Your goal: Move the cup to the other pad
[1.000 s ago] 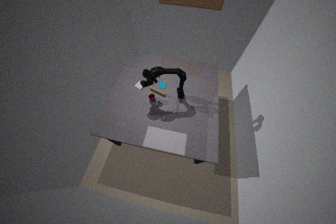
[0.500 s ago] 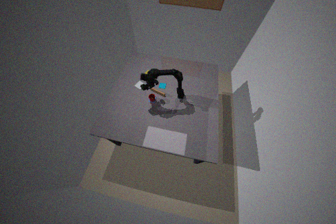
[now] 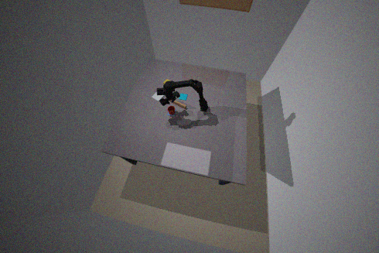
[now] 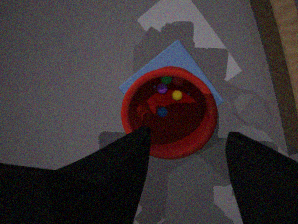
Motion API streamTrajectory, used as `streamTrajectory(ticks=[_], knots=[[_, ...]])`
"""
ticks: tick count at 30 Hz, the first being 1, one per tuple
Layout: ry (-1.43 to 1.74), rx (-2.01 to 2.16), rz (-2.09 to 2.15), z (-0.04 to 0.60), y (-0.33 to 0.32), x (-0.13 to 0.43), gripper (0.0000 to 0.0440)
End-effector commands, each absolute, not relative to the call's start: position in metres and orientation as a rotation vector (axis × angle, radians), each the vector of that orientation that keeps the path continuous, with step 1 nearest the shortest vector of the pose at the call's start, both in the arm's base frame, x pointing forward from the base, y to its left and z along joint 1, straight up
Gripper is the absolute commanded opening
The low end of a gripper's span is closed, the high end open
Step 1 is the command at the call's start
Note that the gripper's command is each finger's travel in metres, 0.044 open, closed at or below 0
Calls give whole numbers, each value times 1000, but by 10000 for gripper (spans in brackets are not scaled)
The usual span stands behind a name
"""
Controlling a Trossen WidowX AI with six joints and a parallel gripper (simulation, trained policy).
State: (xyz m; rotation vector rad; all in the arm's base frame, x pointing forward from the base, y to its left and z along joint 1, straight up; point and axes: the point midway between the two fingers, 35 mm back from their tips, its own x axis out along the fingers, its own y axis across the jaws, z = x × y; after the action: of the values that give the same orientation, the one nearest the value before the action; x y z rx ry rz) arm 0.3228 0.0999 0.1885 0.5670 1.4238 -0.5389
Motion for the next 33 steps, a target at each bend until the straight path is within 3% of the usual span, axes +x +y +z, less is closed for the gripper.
streamTrajectory(ticks=[1, 33], knots=[[1452, 546, -578, 179, 98, 319, 172], [1586, 397, -674, 76, 94, 306, 190]])
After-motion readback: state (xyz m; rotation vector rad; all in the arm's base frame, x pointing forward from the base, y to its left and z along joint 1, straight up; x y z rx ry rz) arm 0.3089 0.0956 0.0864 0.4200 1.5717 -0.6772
